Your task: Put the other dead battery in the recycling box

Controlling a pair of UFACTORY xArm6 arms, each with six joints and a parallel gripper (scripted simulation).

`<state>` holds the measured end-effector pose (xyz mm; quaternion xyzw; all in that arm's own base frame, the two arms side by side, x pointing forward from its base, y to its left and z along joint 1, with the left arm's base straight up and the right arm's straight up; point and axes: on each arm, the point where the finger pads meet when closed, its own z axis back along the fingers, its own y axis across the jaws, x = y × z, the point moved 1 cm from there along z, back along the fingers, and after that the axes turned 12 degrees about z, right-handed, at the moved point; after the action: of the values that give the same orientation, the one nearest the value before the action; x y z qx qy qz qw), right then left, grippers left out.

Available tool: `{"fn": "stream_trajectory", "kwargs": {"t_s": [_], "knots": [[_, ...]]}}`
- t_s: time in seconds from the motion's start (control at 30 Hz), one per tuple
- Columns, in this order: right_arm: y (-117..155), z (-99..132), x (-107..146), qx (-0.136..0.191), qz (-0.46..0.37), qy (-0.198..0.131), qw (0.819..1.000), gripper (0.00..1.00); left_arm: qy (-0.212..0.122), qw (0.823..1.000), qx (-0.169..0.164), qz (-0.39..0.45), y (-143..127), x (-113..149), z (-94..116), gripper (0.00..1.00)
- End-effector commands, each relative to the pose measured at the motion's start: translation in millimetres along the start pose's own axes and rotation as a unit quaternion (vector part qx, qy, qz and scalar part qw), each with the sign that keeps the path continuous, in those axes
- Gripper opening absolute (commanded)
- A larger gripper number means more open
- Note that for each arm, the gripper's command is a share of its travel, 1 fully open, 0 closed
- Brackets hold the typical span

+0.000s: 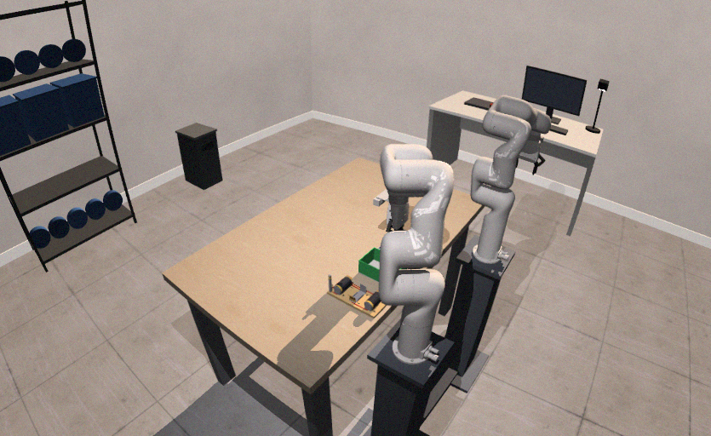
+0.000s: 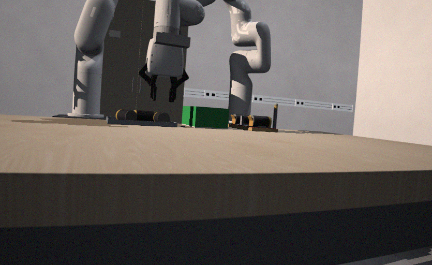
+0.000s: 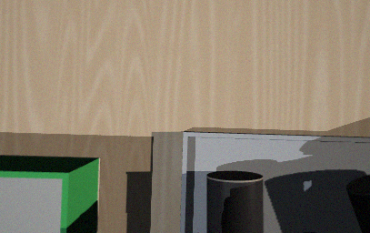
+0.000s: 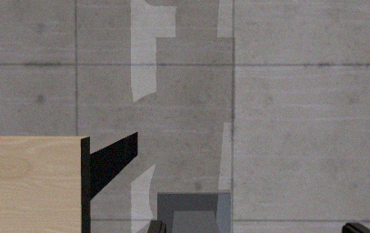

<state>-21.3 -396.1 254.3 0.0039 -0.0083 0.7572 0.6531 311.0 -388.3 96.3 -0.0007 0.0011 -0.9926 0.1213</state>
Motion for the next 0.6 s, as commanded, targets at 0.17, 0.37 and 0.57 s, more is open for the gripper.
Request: {"fn": "stream_trajectory", "kwargs": {"t_s": [0.17,0.37,0.57], "knots": [[0.4,5.8,-3.3,0.004,0.004,0.008,1.0,1.0,0.003,1.0,0.01,0.001,5.7,-3.8,1.0,0.51],[0.4,5.8,-3.3,0.004,0.004,0.008,1.0,1.0,0.003,1.0,0.01,0.001,5.5,-4.1,1.0,0.51],[0.4,5.8,-3.3,0.004,0.004,0.008,1.0,1.0,0.003,1.0,0.01,0.001,5.1,-5.5,1.0,0.51]]}}
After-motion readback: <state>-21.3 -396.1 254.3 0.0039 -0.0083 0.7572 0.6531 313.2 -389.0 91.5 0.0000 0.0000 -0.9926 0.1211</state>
